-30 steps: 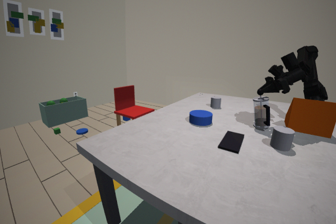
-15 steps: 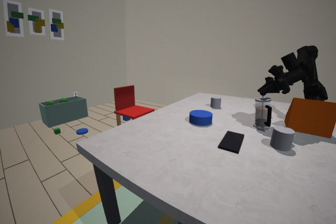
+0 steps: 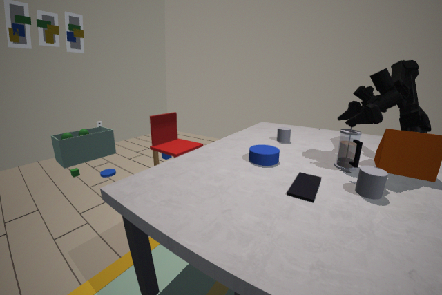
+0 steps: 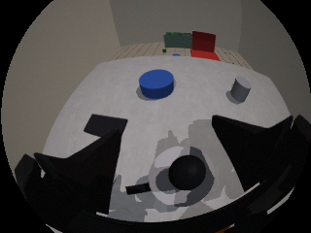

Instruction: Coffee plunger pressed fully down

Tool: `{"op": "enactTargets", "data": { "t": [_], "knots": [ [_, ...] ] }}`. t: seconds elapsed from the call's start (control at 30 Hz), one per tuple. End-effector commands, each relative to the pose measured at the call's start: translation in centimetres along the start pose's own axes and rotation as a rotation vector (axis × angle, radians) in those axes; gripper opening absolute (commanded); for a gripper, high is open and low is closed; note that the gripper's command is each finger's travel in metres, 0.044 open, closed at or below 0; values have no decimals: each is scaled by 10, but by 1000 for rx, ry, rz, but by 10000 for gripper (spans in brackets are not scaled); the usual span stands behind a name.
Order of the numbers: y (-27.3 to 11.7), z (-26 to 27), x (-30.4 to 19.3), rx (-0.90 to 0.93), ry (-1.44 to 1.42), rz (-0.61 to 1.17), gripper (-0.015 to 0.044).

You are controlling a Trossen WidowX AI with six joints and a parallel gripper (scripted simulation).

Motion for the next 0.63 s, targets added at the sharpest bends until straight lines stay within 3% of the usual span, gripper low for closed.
{"op": "enactTargets", "data": {
  "t": [0.0,0.23,0.6],
  "knots": [
    [-11,-1,15,0,13,0,440],
    [-67,-14,47,-12,3,12,440],
    [-68,-15,47,-12,2,11,440]
  ]
}}
Point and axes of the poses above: the point midway between the two fingers, 35 mm back from their tips, its own y axis out along the fingers, its own z axis across the jaws, x = y × z, the point moved 6 cm from there along -y, back along the fingers, and after that the axes turned 8 degrees about -y, right-handed, at the moved point
